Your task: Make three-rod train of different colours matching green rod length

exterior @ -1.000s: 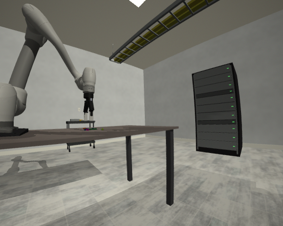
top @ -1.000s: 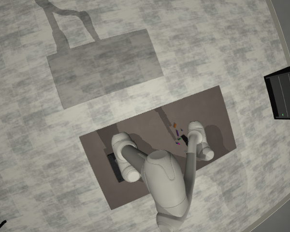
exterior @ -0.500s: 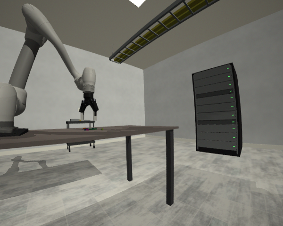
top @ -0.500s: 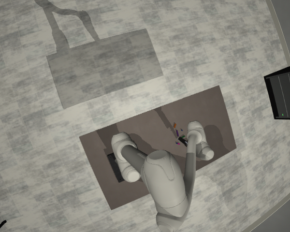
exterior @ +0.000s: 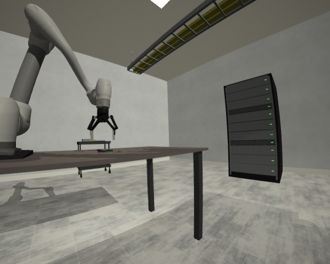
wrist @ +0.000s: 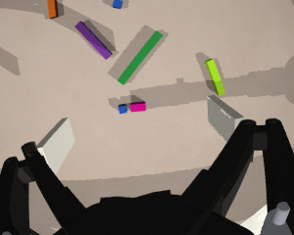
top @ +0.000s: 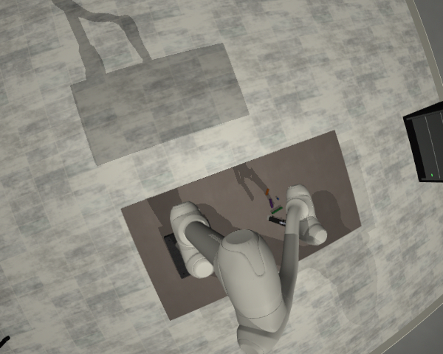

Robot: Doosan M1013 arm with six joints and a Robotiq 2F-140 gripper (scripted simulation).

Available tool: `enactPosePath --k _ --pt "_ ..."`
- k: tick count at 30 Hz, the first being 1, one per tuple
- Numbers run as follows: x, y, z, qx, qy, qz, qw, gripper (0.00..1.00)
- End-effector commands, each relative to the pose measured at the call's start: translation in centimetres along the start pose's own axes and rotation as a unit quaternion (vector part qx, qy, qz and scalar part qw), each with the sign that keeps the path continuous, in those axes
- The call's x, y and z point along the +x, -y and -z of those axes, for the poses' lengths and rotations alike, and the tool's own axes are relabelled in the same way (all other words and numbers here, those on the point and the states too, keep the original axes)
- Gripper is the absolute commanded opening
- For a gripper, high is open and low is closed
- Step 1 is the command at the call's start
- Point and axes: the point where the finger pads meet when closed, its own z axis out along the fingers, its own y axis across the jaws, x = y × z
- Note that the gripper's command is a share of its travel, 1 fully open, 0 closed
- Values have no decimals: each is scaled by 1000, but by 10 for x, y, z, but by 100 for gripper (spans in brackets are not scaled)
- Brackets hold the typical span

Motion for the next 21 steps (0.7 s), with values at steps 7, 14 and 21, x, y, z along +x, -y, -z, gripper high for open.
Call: enactPosePath --k 7,14,21 --pt "-2 -2 5 2 -4 158 987 100" --pt "-4 -2 8 1 -5 310 951 100" --pt "-5 -2 10 0 -5 434 901 100"
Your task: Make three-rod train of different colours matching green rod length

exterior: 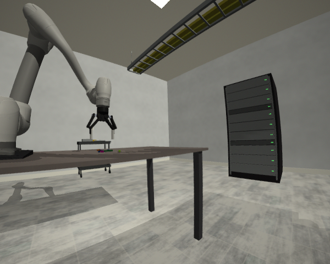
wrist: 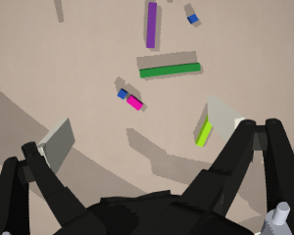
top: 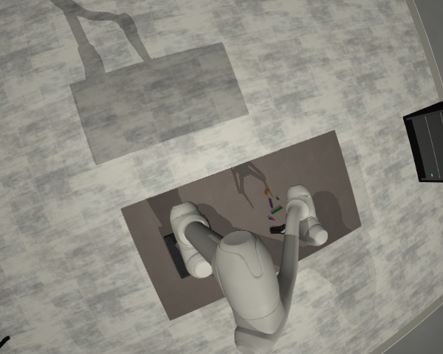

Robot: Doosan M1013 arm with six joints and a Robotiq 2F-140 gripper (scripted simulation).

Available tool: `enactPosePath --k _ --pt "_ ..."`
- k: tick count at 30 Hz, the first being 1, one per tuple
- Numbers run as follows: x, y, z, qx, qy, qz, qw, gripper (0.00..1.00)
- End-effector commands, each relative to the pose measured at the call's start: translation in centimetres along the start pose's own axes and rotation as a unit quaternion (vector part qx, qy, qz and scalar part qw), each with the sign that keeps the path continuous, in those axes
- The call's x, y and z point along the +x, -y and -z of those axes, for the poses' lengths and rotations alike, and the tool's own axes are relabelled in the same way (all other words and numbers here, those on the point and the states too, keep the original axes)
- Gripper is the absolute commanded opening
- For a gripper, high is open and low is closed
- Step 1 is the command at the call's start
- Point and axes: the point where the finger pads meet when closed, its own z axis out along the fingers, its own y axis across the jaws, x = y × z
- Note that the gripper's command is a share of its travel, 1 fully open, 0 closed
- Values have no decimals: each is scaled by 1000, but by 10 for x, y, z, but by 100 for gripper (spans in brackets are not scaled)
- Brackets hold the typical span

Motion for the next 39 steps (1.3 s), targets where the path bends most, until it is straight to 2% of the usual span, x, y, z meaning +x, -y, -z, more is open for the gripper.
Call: enactPosePath --k 1,3,4,9,17,23,27,28,39 --pt "-5 0 4 -2 -5 83 996 100" --pt "-5 0 4 -2 -5 83 996 100" --pt "-5 0 4 -2 -5 126 992 100" --pt "-6 1 6 -2 -4 221 975 100" --pt "-7 1 9 -3 -4 366 931 100" --pt "-8 2 9 -3 -4 398 917 100" --pt "-8 2 10 -3 -4 402 916 100" --pt "-8 2 10 -3 -4 402 916 15" --pt "-8 2 10 -3 -4 402 916 15"
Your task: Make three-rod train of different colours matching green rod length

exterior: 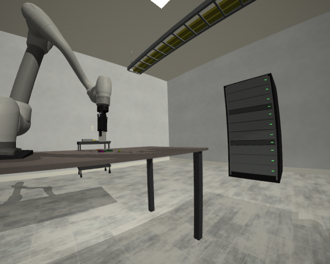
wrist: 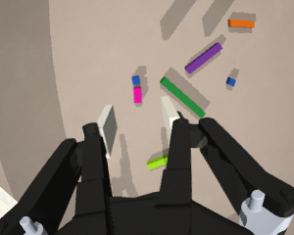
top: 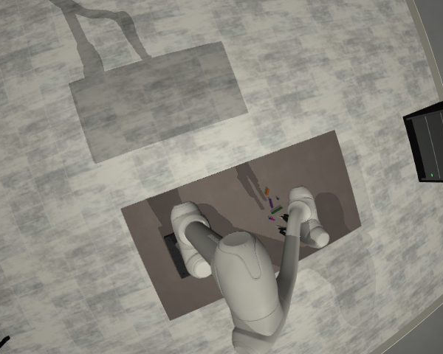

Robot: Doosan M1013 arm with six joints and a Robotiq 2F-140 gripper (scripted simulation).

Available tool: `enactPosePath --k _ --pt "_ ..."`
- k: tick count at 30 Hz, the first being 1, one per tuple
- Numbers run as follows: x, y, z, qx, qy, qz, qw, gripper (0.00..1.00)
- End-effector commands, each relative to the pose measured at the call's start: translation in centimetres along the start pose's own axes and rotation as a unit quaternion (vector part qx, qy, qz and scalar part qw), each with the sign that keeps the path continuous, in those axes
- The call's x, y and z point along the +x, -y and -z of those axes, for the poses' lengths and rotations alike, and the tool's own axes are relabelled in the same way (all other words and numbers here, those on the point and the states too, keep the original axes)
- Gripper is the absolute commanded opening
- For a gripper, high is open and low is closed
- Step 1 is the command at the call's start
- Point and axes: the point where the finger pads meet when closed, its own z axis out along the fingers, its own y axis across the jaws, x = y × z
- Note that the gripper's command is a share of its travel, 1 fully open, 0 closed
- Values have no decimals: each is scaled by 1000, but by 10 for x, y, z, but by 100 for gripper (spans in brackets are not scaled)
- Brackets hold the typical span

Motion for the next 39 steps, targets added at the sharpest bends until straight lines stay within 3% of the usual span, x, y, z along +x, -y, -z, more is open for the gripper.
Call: enactPosePath --k 1,39 --pt "-1 0 2 -3 -1 -2 1000 15" --pt "-1 0 -3 -3 -1 -2 1000 15"
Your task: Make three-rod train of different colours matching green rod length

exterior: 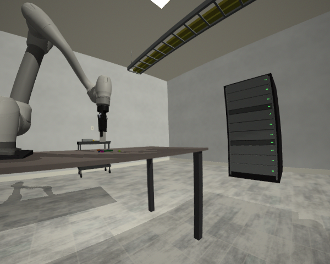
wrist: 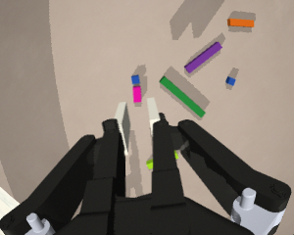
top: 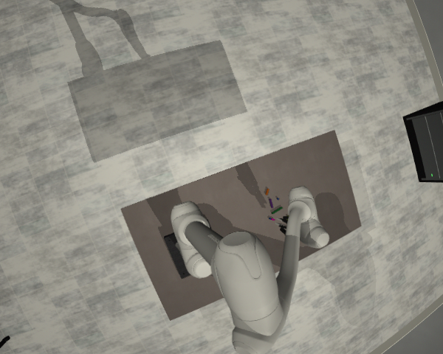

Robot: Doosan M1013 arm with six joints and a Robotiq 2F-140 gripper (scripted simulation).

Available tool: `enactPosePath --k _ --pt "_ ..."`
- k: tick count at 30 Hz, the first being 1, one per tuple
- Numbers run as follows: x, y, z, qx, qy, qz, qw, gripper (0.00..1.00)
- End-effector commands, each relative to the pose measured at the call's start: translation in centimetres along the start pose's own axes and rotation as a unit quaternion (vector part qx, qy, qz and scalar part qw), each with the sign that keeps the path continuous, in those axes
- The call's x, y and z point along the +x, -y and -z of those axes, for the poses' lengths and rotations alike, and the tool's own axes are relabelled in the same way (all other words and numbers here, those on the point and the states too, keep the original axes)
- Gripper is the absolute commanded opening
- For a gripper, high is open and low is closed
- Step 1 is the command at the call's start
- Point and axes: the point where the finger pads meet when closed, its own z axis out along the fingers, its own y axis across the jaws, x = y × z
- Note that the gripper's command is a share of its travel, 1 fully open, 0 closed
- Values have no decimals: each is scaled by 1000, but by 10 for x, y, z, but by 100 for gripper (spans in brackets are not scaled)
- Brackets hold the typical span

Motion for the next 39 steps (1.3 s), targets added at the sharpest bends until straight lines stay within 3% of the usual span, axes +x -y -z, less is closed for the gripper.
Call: enactPosePath --k 1,39 --pt "0 1 -4 -2 -2 -2 1000 15" --pt "-1 1 -48 -2 -2 -2 1000 15"
